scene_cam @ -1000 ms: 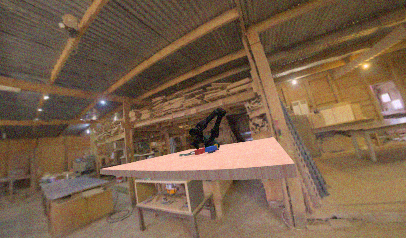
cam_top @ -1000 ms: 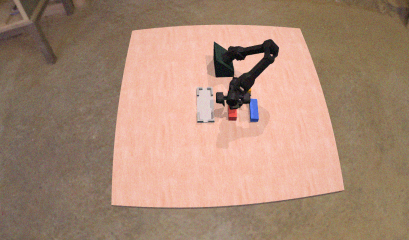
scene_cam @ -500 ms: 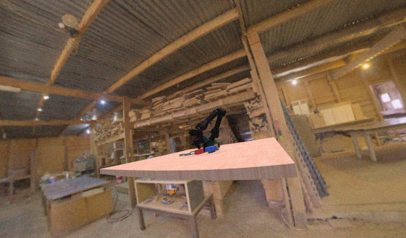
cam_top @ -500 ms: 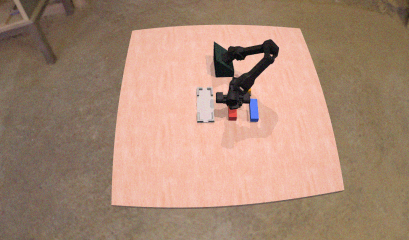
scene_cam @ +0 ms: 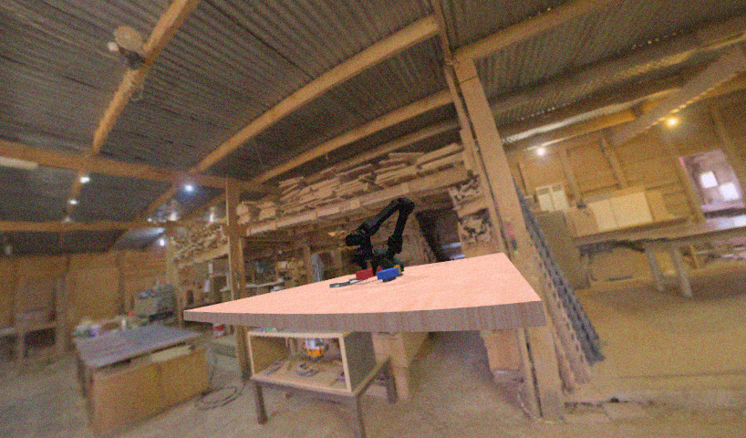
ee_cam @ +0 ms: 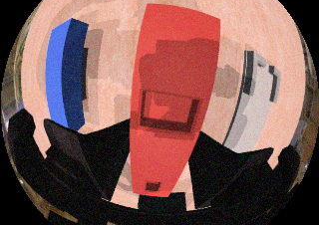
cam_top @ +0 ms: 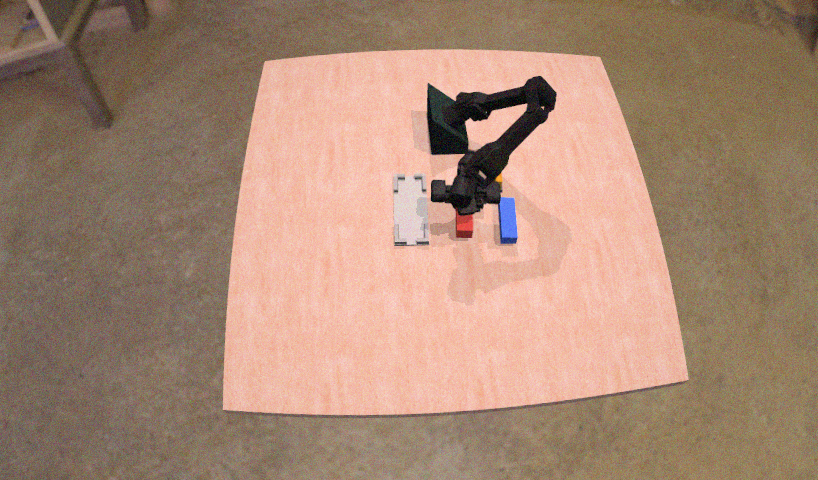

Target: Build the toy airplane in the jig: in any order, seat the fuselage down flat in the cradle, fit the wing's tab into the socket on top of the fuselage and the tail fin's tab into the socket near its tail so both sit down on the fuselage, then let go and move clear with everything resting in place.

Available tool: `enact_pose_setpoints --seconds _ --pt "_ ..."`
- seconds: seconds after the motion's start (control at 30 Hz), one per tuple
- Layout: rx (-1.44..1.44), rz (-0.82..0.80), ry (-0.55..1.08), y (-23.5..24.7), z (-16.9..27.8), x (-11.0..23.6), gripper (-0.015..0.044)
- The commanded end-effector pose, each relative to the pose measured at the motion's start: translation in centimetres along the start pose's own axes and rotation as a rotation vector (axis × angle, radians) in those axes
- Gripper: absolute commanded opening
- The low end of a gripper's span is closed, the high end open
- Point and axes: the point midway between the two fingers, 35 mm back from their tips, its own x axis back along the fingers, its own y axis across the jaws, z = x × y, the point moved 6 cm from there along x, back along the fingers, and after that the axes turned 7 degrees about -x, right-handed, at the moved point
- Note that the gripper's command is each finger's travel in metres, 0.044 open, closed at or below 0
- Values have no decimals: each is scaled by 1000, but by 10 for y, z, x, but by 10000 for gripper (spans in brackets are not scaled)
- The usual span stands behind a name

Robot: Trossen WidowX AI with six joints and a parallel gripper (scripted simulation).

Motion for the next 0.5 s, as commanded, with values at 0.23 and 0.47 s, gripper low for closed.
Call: enact_pose_setpoints --seconds 0.23,0.47 --pt "10 9 -11 0 -5 37 0" --pt "10 10 -10 0 -4 58 0"
